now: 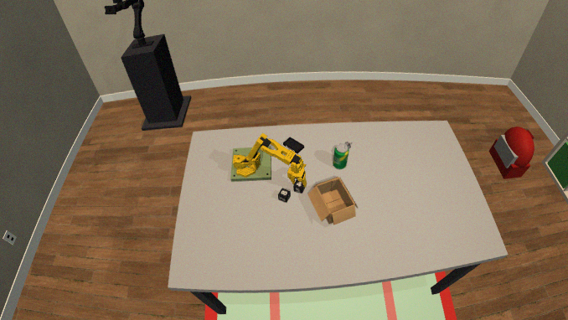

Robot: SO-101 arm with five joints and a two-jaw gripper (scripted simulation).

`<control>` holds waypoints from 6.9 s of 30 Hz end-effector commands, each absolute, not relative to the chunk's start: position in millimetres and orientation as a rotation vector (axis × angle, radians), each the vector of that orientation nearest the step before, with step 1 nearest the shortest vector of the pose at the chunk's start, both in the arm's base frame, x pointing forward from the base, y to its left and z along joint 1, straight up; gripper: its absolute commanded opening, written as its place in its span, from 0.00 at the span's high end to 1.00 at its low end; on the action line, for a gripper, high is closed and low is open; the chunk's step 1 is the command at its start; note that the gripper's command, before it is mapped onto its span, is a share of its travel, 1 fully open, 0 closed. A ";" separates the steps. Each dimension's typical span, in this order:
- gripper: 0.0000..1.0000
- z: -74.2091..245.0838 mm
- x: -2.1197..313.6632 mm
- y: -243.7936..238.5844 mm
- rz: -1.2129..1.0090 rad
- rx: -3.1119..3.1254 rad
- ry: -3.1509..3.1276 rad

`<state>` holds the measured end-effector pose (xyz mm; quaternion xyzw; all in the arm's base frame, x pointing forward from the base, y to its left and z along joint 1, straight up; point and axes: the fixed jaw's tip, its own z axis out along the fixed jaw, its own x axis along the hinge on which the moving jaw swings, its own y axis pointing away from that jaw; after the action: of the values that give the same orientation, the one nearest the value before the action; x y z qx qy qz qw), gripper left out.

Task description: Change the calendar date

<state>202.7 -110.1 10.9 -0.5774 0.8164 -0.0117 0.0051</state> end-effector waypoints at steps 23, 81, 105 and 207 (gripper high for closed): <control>0.76 3.0 198.8 -110.5 -0.006 -1.812 2.564; 0.64 53.2 200.4 -111.3 -0.006 -1.812 2.564; 0.64 63.1 199.0 -110.5 -0.006 -1.812 2.564; 0.65 39.4 196.2 -115.7 -0.008 -1.854 2.534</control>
<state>198.4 -114.6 46.7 -0.5907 0.8067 -0.0159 0.0064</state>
